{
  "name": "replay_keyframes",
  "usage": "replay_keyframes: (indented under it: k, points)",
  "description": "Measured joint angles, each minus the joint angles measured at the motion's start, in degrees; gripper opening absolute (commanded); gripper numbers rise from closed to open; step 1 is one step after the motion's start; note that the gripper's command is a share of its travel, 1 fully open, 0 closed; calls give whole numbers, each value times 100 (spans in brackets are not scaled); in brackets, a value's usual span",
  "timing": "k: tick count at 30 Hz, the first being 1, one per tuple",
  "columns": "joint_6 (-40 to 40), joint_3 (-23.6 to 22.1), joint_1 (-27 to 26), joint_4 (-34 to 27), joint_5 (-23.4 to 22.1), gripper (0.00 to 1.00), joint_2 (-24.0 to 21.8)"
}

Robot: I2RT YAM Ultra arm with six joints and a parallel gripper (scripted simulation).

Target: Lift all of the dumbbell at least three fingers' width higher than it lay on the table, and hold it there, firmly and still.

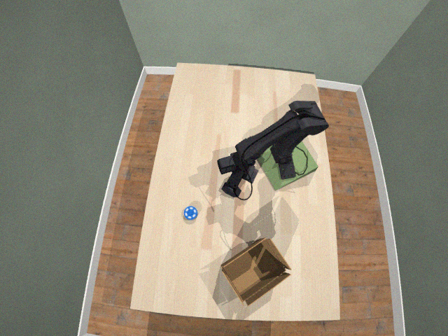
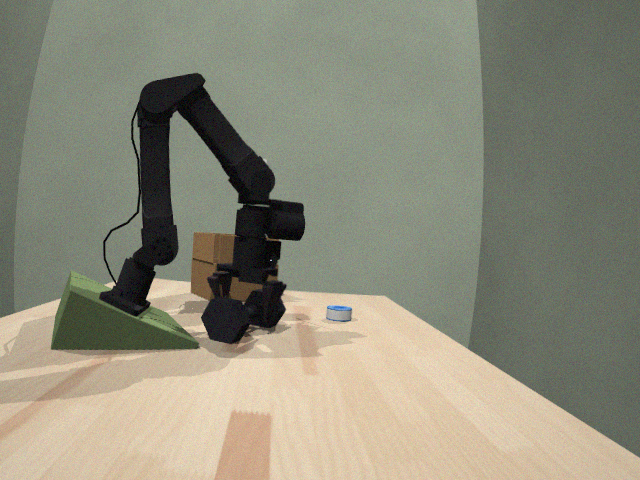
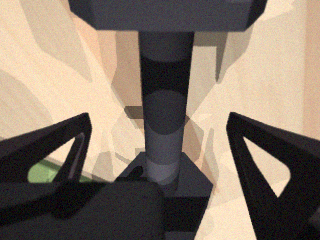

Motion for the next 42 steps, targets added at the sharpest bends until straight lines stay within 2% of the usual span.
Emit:
replay_keyframes:
  k: [21,22,42]
  points:
    - [0,0,0,2,0,100,0]
    - [0,0,0,2,0,0,0]
    - [31,2,0,35,26,0,2]
